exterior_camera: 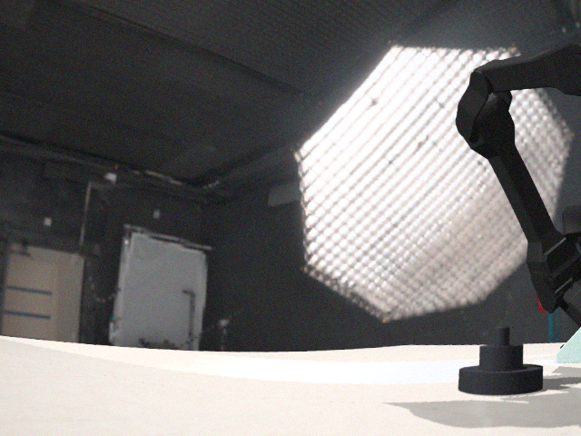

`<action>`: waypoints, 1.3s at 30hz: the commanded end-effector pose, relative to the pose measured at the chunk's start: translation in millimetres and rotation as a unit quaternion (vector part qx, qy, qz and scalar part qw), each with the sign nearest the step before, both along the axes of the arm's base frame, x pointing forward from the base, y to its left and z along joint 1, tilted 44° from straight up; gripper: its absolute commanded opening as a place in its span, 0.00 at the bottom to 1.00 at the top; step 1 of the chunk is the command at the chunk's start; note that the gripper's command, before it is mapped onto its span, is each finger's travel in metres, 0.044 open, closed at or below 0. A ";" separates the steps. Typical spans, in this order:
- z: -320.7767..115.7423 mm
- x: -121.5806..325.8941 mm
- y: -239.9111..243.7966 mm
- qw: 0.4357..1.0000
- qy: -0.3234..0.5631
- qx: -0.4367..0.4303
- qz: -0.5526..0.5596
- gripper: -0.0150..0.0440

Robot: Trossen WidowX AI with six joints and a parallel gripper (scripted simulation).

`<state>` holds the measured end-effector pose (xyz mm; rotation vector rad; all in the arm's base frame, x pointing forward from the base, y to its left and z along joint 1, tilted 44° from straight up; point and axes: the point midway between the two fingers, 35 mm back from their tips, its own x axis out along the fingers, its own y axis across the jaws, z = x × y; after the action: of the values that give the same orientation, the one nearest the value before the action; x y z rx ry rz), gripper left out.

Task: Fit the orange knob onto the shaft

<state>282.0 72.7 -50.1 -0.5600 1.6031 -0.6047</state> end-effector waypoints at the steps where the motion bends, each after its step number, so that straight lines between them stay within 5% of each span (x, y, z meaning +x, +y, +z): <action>1: -5.3 -0.6 -4.9 1.000 0.001 -0.001 0.003 1.00; 35: -42.5 -7.3 -40.8 1.000 0.000 -0.003 0.002 1.00; 39: -42.5 -7.3 -40.8 1.000 0.000 -0.003 0.002 0.82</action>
<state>274.7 32.8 -91.9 -0.5612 1.6025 -0.6098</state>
